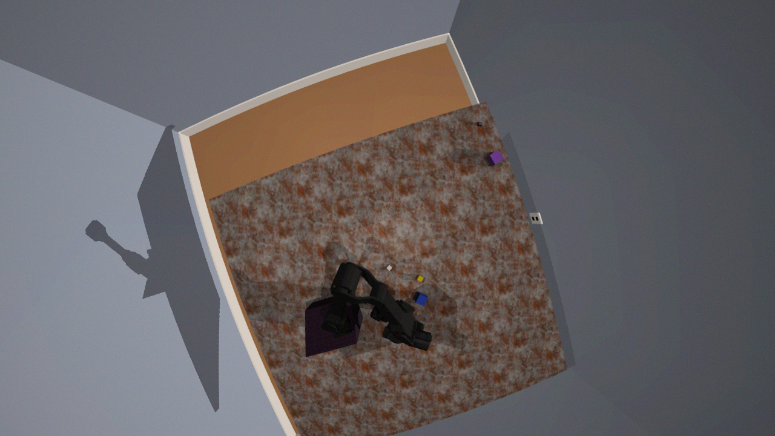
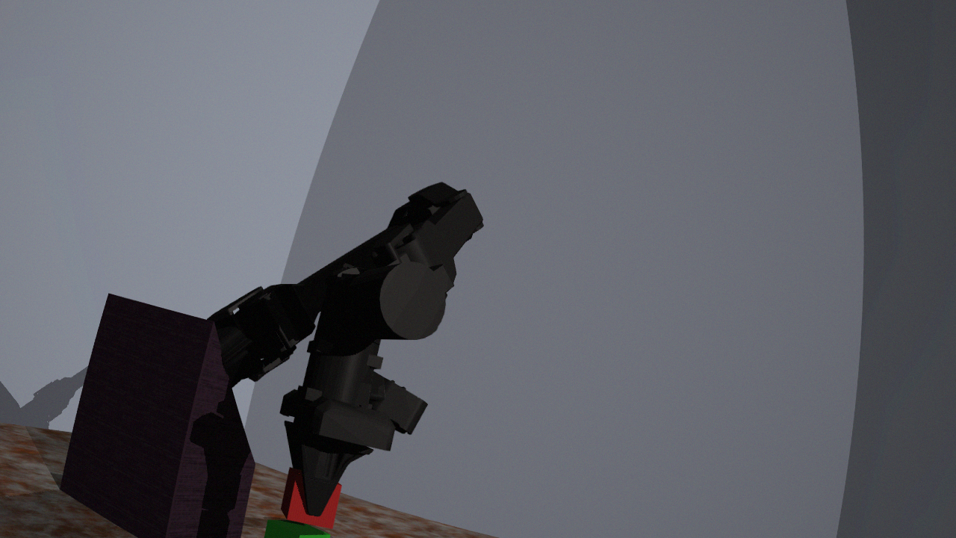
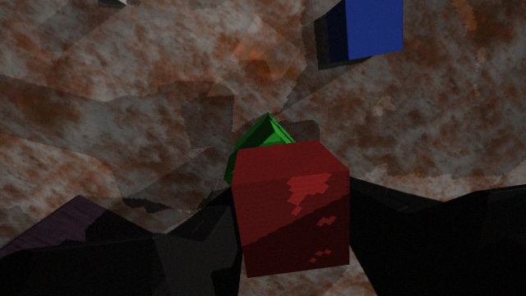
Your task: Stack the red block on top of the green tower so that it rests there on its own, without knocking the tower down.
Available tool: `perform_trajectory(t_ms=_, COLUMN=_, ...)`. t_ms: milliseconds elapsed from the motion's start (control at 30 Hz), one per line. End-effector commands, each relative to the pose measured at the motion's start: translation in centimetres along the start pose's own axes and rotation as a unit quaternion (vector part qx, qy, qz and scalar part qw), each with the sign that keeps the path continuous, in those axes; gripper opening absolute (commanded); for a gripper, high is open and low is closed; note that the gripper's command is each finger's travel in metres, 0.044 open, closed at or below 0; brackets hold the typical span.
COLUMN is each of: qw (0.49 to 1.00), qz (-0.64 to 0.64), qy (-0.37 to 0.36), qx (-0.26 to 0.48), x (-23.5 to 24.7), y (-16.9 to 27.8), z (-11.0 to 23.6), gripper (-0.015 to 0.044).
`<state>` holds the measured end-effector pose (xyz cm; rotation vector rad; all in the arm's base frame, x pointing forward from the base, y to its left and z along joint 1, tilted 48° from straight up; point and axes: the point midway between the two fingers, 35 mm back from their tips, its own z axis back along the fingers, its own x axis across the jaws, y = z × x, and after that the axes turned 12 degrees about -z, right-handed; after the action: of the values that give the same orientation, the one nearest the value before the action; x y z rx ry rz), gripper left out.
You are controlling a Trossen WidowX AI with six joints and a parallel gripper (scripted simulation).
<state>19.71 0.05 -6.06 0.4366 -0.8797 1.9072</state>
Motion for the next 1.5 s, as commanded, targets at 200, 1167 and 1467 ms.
perform_trajectory(t_ms=200, qw=1.0, qz=-0.006, qy=-0.006, qx=0.001, x=0.19, y=0.25, z=-1.02, gripper=0.0)
perform_trajectory(t_ms=1167, qw=1.0, qz=-0.006, qy=-0.006, qx=0.001, x=0.2, y=0.25, z=-1.19, gripper=0.0)
perform_trajectory(t_ms=1467, qw=1.0, qz=-0.004, qy=-0.004, qx=0.001, x=0.15, y=0.2, z=-1.01, gripper=0.0079)
